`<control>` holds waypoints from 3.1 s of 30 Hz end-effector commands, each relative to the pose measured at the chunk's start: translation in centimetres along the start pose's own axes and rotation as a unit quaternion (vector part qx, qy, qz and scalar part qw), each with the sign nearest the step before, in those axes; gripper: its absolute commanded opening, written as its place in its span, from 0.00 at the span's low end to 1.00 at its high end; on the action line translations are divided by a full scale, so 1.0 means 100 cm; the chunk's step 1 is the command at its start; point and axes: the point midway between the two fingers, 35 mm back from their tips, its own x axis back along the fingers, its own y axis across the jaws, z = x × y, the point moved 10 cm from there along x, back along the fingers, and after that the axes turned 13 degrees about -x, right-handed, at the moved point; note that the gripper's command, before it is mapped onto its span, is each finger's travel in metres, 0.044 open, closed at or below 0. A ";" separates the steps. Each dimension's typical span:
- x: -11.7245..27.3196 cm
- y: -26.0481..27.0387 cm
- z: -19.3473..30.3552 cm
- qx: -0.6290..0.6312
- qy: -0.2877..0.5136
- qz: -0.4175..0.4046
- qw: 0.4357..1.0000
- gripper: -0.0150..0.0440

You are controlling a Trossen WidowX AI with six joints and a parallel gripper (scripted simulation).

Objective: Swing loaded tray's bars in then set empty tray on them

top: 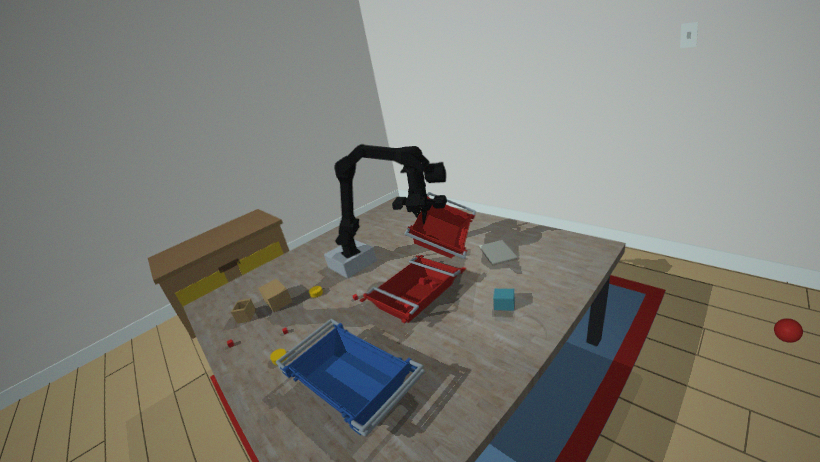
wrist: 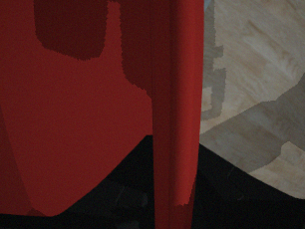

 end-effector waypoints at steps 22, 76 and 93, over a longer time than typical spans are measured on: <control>0.007 0.007 -0.099 -0.126 -0.001 -0.014 0.992 0.25; 0.007 -0.009 -0.180 -0.234 -0.003 -0.014 0.972 0.25; 0.006 -0.009 -0.180 -0.234 -0.003 -0.014 0.972 0.25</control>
